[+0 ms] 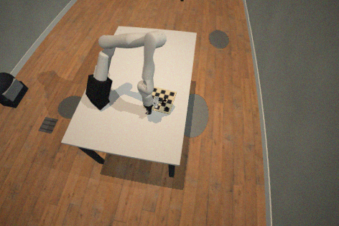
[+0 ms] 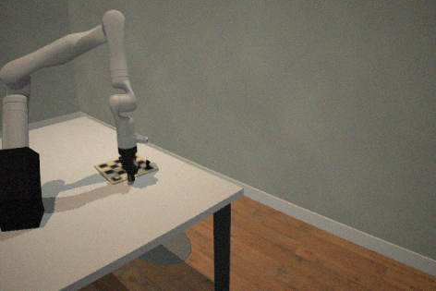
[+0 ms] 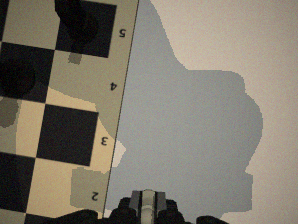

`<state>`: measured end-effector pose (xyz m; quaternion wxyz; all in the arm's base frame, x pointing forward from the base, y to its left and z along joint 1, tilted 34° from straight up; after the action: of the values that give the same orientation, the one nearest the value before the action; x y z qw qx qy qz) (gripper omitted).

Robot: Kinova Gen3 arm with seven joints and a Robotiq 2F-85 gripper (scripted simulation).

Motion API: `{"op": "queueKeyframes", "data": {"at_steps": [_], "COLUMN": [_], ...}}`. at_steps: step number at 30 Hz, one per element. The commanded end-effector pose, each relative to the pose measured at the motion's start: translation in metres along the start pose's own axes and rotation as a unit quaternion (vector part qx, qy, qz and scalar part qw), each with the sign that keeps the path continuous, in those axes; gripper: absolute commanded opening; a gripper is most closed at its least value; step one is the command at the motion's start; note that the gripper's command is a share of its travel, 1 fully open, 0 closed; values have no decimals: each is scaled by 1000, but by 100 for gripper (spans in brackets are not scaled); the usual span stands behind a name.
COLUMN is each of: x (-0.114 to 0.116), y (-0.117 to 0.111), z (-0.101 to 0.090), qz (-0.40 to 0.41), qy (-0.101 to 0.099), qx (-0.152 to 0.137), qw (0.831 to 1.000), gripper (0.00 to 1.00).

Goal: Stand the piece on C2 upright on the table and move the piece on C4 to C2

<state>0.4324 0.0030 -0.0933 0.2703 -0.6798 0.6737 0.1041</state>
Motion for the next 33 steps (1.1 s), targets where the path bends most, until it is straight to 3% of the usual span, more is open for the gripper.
{"op": "queueKeyframes", "data": {"at_steps": [1, 20, 21, 25, 26, 28, 29, 31, 32, 33], "x": [0, 0, 0, 0, 0, 0, 0, 0, 0, 0], "y": [-1, -1, -1, -1, -1, -1, -1, -1, -1, -1], "z": [-1, -1, -1, -1, -1, -1, -1, -1, -1, -1], "qz": [0, 0, 0, 0, 0, 0, 0, 0, 0, 0], "qy": [0, 0, 0, 0, 0, 0, 0, 0, 0, 0], "qx": [1, 1, 1, 1, 1, 1, 1, 1, 1, 1], "qw": [1000, 1000, 1000, 1000, 1000, 1000, 1000, 1000, 1000, 1000], "gripper": [0, 0, 7, 7, 13, 13, 20, 20, 27, 27]}}
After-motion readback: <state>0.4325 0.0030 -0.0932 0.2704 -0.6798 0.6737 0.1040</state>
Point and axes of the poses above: the point where the finger pads meet when closed, its own z axis out along the fingers, its own x axis across the jaws, y = z × x, the point moved 2 cm from there along -z, back along the fingers, and after that the axes turned 6 degrees about z, right-handed, at the moved point
